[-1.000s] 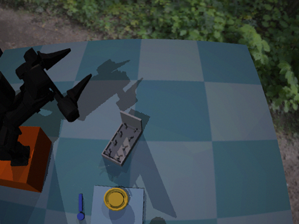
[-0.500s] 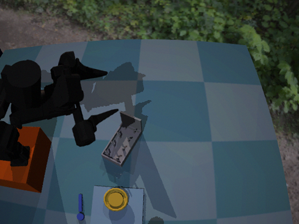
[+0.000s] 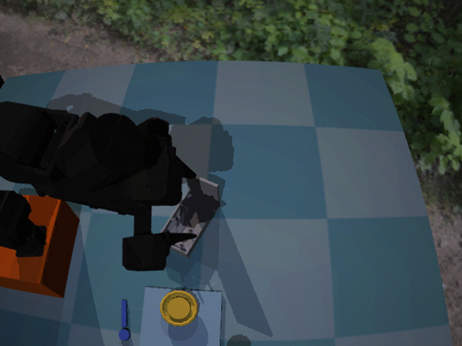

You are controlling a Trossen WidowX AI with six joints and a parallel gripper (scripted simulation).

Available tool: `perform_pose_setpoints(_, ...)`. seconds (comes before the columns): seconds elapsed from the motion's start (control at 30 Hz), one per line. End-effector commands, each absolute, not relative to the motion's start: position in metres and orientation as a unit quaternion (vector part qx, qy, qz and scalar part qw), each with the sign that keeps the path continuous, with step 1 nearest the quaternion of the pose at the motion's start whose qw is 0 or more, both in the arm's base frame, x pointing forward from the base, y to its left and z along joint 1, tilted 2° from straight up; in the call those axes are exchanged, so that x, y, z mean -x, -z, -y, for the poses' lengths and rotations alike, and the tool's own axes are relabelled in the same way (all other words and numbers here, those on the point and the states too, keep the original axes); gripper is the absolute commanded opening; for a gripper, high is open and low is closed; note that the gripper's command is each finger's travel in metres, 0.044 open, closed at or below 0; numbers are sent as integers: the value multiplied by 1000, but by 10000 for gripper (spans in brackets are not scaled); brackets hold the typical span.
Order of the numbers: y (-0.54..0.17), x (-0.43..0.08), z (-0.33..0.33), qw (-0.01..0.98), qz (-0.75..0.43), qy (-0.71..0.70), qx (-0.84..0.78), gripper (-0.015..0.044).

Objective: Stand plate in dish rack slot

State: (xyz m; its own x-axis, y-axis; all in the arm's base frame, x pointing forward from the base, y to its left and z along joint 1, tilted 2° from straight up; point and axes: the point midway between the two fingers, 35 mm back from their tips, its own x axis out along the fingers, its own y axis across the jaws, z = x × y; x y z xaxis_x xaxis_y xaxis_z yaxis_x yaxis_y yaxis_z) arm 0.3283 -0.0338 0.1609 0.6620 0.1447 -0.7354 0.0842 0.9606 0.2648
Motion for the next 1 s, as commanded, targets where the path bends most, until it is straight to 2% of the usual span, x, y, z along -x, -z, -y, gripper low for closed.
perform_pose_setpoints(0.0, -149, -328, 51, 877, -465, 8, -122, 400)
perform_pose_setpoints(0.63, -112, -301, 121, 711, -699, 52, -50, 400)
perform_pose_setpoints(0.83, -109, -300, 123, 704, -706, 52, -48, 400)
perform_pose_setpoints(0.97, -54, -302, 121, 704, -706, 52, -48, 400)
